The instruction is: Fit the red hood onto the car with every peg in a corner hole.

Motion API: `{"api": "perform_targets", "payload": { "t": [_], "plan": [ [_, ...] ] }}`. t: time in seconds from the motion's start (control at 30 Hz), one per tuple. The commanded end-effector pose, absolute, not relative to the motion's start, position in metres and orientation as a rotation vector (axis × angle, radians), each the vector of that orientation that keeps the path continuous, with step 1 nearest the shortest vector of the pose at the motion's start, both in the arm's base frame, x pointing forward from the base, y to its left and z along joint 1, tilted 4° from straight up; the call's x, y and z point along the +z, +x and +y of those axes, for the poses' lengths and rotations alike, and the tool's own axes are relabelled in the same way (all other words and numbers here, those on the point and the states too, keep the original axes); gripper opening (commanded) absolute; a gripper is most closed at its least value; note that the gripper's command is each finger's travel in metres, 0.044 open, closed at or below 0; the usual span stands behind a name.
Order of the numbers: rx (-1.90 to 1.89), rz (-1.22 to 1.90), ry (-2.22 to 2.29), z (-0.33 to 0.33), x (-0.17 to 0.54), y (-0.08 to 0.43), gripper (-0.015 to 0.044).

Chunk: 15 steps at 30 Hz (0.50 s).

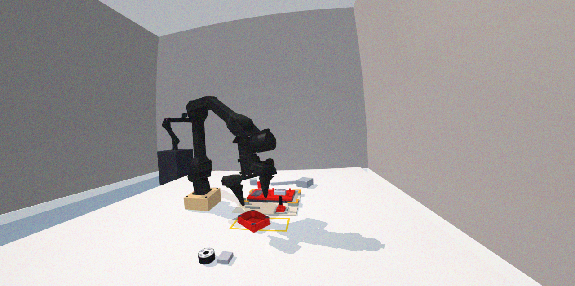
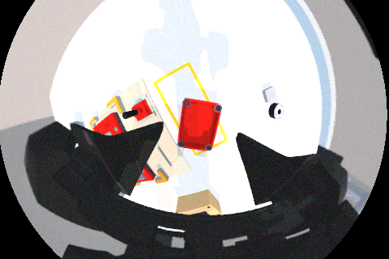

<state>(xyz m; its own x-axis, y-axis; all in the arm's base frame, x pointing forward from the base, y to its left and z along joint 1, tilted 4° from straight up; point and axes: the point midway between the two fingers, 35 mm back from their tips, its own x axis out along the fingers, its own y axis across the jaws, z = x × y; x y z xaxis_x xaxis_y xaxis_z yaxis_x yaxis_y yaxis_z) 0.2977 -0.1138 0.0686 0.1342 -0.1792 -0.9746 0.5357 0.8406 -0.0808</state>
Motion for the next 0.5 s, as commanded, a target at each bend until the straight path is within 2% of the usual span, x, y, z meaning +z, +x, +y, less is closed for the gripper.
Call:
{"api": "perform_targets", "payload": {
  "t": [0.0, 0.47],
  "plan": [
    [-0.541, 1.178, 0.239, -0.111, 0.06, 0.296, 0.044],
    [-0.586, 0.603, 0.102, -0.099, 0.058, 0.266, 0.044]
  ]
}}
